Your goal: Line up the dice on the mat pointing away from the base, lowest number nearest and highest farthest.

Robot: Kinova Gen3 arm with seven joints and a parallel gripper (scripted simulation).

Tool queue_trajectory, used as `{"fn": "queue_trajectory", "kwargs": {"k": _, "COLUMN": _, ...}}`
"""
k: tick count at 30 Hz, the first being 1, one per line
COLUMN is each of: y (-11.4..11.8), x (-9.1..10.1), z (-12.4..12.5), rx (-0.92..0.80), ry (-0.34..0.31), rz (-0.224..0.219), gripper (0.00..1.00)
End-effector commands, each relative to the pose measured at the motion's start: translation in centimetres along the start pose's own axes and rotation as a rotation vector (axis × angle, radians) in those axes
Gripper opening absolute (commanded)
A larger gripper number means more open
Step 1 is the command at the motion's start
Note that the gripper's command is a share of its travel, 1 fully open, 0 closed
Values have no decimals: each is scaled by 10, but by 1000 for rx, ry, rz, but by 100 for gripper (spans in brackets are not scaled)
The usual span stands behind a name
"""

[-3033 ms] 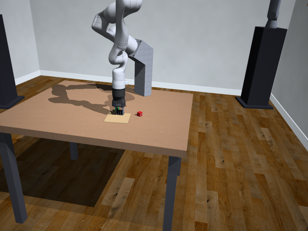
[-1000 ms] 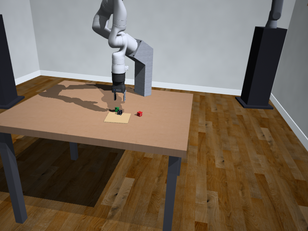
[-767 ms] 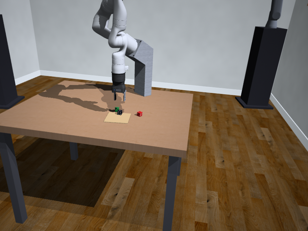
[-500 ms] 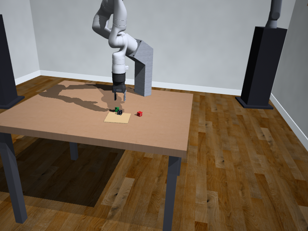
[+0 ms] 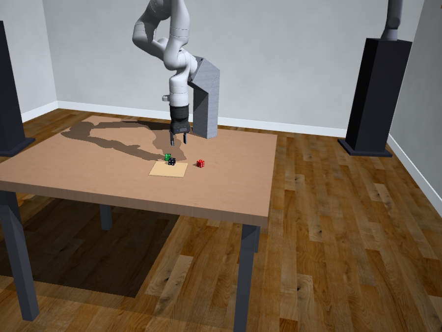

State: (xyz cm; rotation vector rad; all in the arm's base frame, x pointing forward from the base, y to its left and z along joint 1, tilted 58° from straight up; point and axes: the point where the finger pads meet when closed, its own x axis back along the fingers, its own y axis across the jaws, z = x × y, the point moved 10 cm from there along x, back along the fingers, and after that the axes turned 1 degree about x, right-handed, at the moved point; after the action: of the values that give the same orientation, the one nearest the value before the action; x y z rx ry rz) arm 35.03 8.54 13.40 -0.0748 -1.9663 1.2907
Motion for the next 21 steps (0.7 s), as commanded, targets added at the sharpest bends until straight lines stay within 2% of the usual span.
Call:
{"fn": "queue_trajectory", "kwargs": {"k": 1, "y": 9, "x": -1, "z": -4, "rx": 165, "ry": -5, "rz": -1, "gripper": 100}}
{"fn": "queue_trajectory", "kwargs": {"k": 3, "y": 15, "x": -2, "z": -7, "rx": 321, "ry": -3, "rz": -5, "gripper": 100}}
{"fn": "queue_trajectory", "kwargs": {"k": 4, "y": 16, "x": -2, "z": -7, "rx": 327, "ry": -3, "rz": -6, "gripper": 100}}
{"fn": "queue_trajectory", "kwargs": {"k": 7, "y": 24, "x": -3, "z": -12, "rx": 572, "ry": -1, "rz": -10, "gripper": 100}}
{"fn": "queue_trajectory", "kwargs": {"k": 8, "y": 25, "x": -3, "z": -12, "rx": 585, "ry": -1, "rz": -10, "gripper": 100}}
{"fn": "queue_trajectory", "kwargs": {"k": 10, "y": 31, "x": -5, "z": -15, "rx": 759, "ry": 2, "rz": -11, "gripper": 100}}
{"fn": "queue_trajectory", "kwargs": {"k": 13, "y": 31, "x": -5, "z": -15, "rx": 762, "ry": 2, "rz": -10, "gripper": 100}}
{"fn": "queue_trajectory", "kwargs": {"k": 16, "y": 41, "x": -6, "z": -21, "rx": 1018, "ry": 6, "rz": -8, "gripper": 100}}
{"fn": "queue_trajectory", "kwargs": {"k": 17, "y": 41, "x": -6, "z": -22, "rx": 1023, "ry": 6, "rz": -8, "gripper": 100}}
{"fn": "queue_trajectory", "kwargs": {"k": 20, "y": 51, "x": -8, "z": -28, "rx": 1268, "ry": 11, "rz": -2, "gripper": 100}}
{"fn": "queue_trajectory", "kwargs": {"k": 21, "y": 51, "x": -8, "z": -28, "rx": 1270, "ry": 11, "rz": -2, "gripper": 100}}
